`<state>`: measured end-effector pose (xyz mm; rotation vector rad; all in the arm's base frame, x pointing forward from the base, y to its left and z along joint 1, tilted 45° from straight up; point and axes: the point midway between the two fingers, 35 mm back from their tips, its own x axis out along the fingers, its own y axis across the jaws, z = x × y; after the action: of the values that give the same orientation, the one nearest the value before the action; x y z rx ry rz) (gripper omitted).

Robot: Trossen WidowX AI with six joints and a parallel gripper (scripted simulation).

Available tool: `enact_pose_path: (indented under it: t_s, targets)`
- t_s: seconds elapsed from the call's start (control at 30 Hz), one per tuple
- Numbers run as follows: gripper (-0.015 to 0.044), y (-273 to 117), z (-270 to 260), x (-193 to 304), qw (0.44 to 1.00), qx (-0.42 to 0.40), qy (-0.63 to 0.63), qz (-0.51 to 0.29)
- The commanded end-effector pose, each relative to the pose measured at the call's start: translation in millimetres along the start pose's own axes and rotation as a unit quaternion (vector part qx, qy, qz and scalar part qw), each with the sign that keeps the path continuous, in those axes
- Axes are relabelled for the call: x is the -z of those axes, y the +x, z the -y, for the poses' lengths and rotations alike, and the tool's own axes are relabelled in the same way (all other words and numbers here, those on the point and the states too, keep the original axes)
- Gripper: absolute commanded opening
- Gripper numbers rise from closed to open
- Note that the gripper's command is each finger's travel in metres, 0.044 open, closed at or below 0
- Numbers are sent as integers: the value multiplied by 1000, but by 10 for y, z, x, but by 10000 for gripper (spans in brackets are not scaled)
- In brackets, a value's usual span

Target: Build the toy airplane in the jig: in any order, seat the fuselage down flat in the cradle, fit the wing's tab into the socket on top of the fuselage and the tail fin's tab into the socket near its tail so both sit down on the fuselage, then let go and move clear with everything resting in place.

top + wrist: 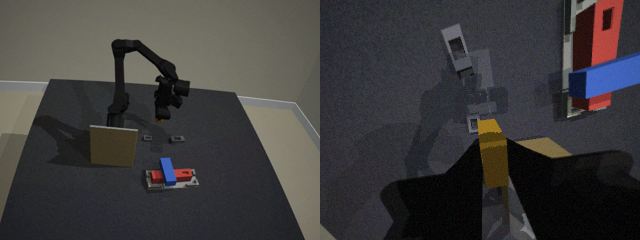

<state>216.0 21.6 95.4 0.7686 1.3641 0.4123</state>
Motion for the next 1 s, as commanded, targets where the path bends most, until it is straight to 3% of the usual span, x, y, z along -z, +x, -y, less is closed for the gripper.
enact_pose_path:
  t_s: [0.0, 0.97]
  targets:
    - [0, -20, 74, -111, 1000, 5, -5, 4]
    - [0, 14, 650, -689, 1000, 12, -24, 6]
